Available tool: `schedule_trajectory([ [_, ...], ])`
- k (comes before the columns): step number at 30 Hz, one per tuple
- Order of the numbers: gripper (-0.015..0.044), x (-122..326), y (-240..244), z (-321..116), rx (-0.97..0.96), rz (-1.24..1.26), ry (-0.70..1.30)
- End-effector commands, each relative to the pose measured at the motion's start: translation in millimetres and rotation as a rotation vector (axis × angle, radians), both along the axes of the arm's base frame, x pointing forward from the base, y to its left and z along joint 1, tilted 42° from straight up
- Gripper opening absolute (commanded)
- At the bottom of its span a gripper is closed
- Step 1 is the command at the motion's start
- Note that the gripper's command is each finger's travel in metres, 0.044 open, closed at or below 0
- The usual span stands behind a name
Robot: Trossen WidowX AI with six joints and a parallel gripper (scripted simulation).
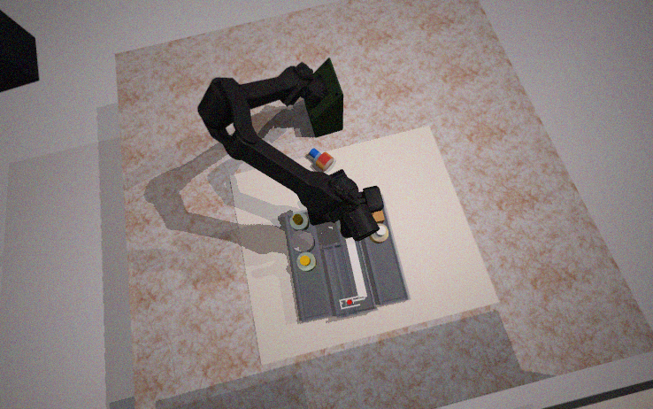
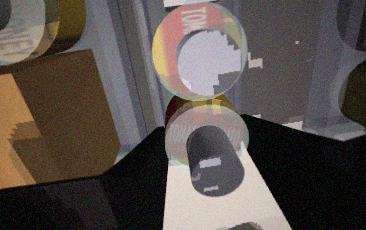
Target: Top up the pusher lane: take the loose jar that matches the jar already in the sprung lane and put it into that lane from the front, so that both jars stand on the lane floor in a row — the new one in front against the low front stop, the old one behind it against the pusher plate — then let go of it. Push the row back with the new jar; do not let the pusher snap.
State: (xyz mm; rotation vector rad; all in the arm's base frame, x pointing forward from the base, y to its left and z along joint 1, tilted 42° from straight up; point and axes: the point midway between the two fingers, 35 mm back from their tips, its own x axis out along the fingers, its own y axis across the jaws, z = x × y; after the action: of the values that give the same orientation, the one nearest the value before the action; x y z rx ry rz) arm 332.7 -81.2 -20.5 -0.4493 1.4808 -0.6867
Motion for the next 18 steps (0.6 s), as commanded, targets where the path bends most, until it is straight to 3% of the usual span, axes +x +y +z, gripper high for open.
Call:
schedule_trajectory([
  [1, 0.0000, 3.5, -2.7, 0.5, -0.009, 0.000, -0.015],
  [18, 0.0000, 2.5, -5.6, -2.7, -0.009, 0.000, -0.015],
])
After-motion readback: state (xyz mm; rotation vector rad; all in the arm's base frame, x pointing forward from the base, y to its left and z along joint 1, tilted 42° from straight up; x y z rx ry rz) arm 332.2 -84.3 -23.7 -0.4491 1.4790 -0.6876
